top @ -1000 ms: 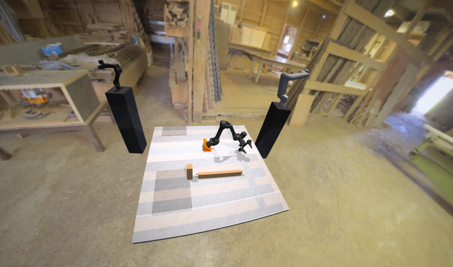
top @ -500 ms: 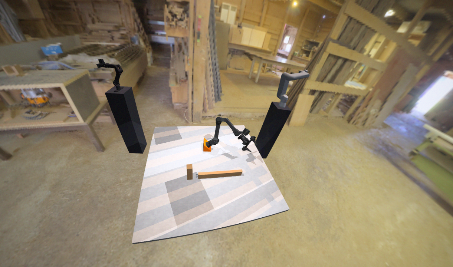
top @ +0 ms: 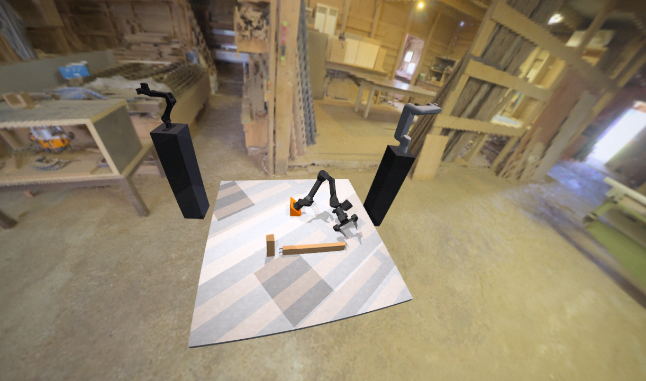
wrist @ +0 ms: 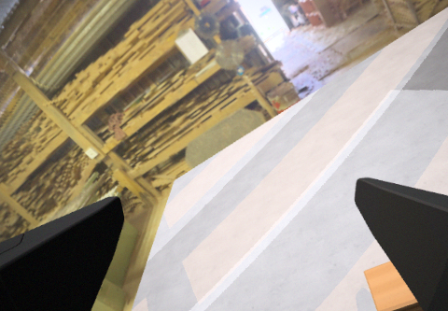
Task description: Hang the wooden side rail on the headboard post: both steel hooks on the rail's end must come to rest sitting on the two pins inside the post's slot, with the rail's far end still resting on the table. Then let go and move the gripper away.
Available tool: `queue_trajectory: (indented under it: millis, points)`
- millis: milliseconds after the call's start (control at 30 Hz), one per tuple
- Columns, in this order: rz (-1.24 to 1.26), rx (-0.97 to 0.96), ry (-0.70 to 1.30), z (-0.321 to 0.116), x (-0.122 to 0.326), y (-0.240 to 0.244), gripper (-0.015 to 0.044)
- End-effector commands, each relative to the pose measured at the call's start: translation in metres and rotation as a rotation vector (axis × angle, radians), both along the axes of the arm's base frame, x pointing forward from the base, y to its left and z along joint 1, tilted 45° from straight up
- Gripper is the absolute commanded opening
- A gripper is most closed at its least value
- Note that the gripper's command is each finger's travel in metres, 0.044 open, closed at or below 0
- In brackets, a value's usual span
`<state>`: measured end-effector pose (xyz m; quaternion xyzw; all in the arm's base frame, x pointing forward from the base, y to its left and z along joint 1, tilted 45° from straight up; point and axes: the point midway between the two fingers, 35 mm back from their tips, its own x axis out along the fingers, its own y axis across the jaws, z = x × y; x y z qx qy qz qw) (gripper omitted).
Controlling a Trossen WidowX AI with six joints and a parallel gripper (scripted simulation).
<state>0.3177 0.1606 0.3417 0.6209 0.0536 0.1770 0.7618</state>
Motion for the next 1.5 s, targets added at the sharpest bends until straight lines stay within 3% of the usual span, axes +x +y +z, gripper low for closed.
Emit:
queue_trajectory:
  millis: [0,233,433,667,900,1033,1467]
  points:
    - [-0.058,-0.137,0.034,-0.046,0.034,-0.023,0.0440]
    - [-0.142,-0.357,0.132,-0.139,0.073,-0.088,0.0440]
    - [-0.187,-0.499,0.234,-0.215,0.074,-0.153,0.0440]
    - [-0.217,-0.609,0.364,-0.295,0.038,-0.224,0.0440]
    - [-0.228,-0.656,0.475,-0.357,-0.029,-0.268,0.0440]
    - [-0.232,-0.658,0.504,-0.372,-0.056,-0.275,0.0440]
    - [-0.232,-0.658,0.504,-0.372,-0.056,-0.275,0.0440]
